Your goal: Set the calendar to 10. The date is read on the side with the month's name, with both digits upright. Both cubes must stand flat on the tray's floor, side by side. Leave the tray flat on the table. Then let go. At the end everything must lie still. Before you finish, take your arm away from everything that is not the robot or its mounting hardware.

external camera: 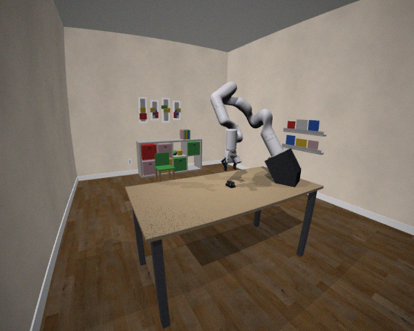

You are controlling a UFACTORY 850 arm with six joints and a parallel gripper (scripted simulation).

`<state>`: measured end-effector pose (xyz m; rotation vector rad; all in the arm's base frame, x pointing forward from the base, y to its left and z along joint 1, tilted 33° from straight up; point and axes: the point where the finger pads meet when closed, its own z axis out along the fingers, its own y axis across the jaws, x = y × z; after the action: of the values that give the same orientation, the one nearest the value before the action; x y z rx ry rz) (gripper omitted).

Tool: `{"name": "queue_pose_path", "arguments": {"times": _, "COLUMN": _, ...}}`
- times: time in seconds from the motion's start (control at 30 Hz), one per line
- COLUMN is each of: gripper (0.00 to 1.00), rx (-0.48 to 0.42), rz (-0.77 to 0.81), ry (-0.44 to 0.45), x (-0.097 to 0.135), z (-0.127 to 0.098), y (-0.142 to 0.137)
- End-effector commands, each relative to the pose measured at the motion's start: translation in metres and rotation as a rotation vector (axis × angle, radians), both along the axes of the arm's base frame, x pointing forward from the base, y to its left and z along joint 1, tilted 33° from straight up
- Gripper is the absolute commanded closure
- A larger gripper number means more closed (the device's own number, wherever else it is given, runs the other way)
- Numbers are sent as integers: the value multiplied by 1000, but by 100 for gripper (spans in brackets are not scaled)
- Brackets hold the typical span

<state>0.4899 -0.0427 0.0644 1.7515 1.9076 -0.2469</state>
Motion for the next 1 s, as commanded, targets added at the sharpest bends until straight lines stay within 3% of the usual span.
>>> {"name": "queue_pose_path", "arguments": {"times": 0.0, "gripper": 0, "rx": 0, "rz": 0, "ry": -1, "x": -4, "z": 14, "y": 8}}
{"name": "queue_pose_path", "arguments": {"times": 0.33, "gripper": 0, "rx": 0, "rz": 0, "ry": -1, "x": -12, "z": 43, "y": 24}}
{"name": "queue_pose_path", "arguments": {"times": 0.97, "gripper": 0, "rx": 0, "rz": 0, "ry": -1, "x": -13, "z": 46, "y": 26}}
